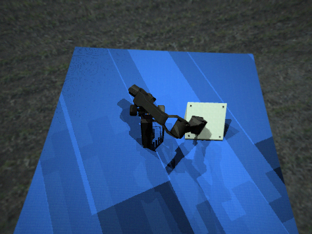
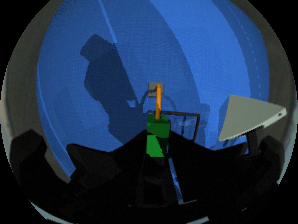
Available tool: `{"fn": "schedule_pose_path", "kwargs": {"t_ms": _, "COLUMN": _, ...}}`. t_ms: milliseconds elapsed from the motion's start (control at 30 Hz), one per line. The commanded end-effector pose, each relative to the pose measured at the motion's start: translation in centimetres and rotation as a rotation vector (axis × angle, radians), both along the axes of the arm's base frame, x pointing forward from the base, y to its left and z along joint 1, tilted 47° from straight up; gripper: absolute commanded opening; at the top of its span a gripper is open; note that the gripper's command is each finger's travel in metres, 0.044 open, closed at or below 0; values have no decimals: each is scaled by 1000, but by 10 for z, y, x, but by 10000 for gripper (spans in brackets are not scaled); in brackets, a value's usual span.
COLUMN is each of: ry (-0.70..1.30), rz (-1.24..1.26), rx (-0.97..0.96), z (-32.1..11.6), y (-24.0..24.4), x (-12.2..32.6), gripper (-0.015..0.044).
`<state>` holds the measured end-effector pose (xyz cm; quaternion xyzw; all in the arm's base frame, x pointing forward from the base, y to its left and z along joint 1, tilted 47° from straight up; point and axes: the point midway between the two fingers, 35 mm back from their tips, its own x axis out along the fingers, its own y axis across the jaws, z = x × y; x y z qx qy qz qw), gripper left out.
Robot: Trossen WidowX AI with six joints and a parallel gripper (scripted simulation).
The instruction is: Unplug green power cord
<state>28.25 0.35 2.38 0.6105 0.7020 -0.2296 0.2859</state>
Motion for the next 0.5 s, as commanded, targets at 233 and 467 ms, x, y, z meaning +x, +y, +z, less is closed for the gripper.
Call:
{"fn": "schedule_pose_path", "kwargs": {"t_ms": 233, "ry": 0, "rz": -4, "rx": -11, "z": -15, "y": -16, "x": 5, "gripper": 0}}
{"fn": "schedule_pose_path", "kwargs": {"t_ms": 467, "ry": 0, "rz": -5, "rx": -12, "z": -22, "y": -25, "x": 6, "gripper": 0}}
